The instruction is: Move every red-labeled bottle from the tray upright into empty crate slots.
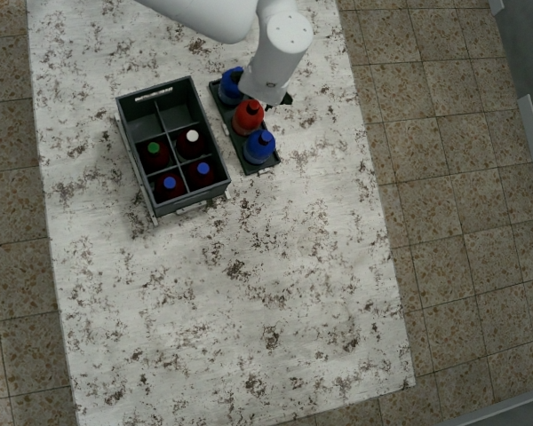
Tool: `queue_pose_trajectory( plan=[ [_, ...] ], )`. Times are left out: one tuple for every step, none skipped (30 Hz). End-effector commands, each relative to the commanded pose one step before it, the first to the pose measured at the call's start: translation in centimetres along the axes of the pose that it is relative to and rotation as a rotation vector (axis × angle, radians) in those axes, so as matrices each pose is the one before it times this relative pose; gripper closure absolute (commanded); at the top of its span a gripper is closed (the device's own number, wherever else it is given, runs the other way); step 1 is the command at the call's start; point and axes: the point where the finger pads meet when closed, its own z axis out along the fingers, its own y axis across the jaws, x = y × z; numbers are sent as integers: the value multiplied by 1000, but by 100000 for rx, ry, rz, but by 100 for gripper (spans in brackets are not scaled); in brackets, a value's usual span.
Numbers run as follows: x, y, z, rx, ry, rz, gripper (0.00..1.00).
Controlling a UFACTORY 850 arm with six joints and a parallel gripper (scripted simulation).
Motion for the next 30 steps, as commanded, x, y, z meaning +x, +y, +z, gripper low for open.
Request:
queue_pose_trajectory(
  plan=[
    [-37,48,-60,-130,-63,50,34],
    [0,0,10,0,0,0,34],
    [0,0,15,0,0,0,34],
    [0,0,20,0,0,0,34],
    [0,0,25,0,0,0,34],
    [0,0,31,0,0,0,34],
    [0,0,38,0,0,0,34],
    [0,0,44,0,0,0,34],
    [0,0,51,0,0,0,34],
    [0,0,58,0,0,0,34],
    [0,0,65,0,0,0,34],
    [0,0,71,0,1,0,34],
    [0,0,78,0,0,0,34],
    [0,0,84,0,-1,0,34],
    [0,0,90,0,0,0,34],
    [0,0,96,0,0,0,34],
    [0,0,0,0,0,0,34],
    [0,0,0,0,0,0,34],
    [0,0,101,0,1,0,34],
    [0,0,106,0,0,0,34],
    [0,0,111,0,-1,0,34],
    [0,0,115,0,0,0,34],
    [0,0,119,0,1,0,34],
    [0,0,121,0,0,0,34],
    [0,0,124,0,-1,0,34],
    [0,0,126,0,0,0,34],
    [1,0,128,0,1,0,34],
    [-1,0,128,0,-1,0,34],
    [0,0,129,0,0,0,34],
    [0,0,129,0,1,0,34]
  ],
)
